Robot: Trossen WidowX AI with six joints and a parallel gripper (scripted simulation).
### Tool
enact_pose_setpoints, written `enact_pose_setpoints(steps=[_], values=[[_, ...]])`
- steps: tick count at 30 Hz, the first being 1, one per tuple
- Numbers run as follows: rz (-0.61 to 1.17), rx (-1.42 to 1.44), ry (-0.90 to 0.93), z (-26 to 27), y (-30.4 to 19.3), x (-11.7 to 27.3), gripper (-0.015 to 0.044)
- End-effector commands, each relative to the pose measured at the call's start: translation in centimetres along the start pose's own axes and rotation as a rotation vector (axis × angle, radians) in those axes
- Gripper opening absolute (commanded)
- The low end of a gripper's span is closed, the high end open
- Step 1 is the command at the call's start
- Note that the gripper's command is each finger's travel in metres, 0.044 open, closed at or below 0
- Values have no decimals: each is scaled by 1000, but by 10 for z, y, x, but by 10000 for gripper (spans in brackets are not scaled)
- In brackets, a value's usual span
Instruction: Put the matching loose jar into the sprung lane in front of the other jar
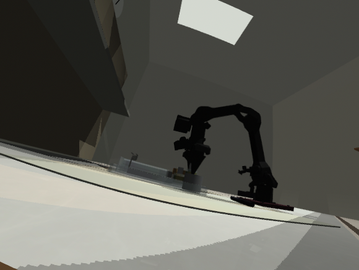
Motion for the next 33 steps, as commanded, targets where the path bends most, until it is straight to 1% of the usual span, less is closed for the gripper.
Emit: enact_pose_setpoints(steps=[1,33], values=[[-28,-4,0,0,5,3,0],[-28,-4,0,0,7,-4,0]])
Point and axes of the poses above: the point midway between the two fingers, 35 mm back from their tips, its own x axis back along the fingers, its own z axis across the jaws, y = z × x, the point moved 6 cm from there along x, back along the fingers, and after that the axes turned 7 degrees about -x, right-handed, at the moved point
